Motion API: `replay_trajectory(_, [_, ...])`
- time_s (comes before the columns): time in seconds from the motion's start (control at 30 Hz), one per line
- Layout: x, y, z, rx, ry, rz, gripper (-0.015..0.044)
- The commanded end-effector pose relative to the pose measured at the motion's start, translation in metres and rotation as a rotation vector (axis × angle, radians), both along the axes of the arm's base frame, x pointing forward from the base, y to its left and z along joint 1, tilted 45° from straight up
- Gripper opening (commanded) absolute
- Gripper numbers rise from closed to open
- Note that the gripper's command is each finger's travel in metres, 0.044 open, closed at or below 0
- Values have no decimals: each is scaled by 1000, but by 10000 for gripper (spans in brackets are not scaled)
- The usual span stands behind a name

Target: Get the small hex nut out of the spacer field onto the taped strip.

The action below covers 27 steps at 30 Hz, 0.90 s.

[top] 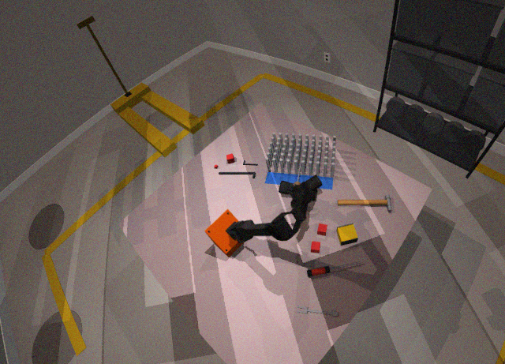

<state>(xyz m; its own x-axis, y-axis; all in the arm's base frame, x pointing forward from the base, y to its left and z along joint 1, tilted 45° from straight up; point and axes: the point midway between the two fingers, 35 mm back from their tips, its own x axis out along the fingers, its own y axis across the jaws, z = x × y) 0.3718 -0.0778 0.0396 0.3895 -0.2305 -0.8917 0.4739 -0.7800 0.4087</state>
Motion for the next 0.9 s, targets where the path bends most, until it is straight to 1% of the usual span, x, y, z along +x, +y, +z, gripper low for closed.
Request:
replay_trajectory(0.0, [6,2,1,0,-9,-2,0])
replay_trajectory(0.87, [22,9,-5,1,-11,-2,0])
